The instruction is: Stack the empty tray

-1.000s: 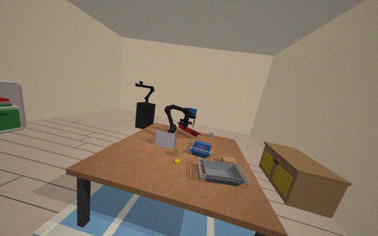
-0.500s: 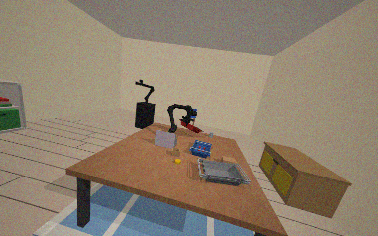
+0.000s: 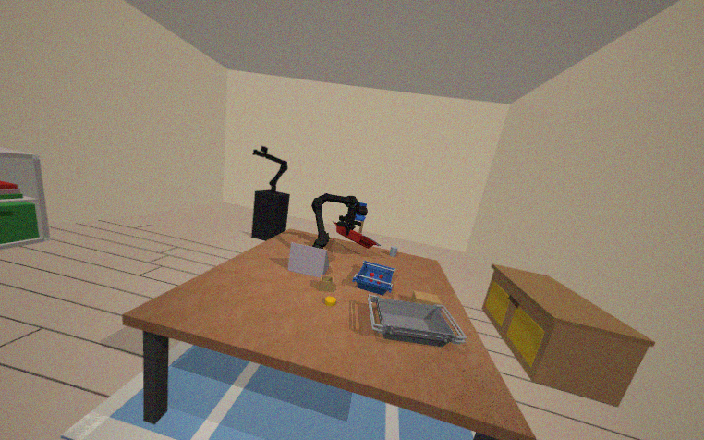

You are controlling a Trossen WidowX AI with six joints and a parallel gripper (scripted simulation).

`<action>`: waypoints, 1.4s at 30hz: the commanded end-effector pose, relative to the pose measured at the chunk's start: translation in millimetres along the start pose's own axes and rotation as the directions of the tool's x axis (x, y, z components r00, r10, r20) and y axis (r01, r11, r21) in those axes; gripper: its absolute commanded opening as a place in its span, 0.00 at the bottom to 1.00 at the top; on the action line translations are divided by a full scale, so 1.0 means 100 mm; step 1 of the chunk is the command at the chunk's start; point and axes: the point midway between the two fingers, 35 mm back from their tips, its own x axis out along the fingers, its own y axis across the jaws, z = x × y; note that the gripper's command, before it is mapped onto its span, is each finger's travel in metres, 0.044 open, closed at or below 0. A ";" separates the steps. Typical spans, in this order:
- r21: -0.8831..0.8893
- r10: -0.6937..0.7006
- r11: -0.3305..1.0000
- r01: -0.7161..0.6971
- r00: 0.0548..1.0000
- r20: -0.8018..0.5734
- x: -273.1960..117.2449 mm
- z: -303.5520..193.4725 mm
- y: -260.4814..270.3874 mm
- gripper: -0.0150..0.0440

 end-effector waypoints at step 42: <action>0.386 0.045 0.922 -0.019 0.997 -0.060 -0.06 -1.34 -0.11 0.25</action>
